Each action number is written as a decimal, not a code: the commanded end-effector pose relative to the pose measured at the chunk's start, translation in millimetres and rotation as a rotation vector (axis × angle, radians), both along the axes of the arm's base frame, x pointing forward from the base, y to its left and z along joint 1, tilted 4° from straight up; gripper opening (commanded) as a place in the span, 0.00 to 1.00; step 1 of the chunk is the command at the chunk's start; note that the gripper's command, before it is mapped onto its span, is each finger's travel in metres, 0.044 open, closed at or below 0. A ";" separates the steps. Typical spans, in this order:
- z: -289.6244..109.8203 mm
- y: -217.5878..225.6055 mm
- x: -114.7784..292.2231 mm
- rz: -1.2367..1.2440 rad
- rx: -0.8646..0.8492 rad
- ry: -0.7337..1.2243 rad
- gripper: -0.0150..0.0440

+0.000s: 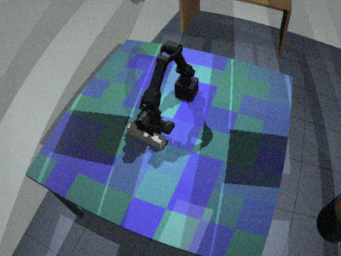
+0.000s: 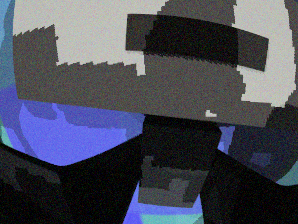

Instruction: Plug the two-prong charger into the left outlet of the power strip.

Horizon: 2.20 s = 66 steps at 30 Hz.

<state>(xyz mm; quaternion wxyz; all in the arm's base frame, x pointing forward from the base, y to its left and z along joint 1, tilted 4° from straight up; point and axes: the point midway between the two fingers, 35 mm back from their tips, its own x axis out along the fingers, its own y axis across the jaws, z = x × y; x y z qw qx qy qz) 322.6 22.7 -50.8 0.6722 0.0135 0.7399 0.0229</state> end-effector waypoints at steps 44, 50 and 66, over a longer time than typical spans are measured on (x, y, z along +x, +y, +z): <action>1.1 0.9 11.1 -0.003 0.004 -0.009 0.25; 1.7 0.9 13.5 -0.003 0.004 -0.009 0.25; 2.5 1.0 19.9 -0.003 0.004 -0.010 0.25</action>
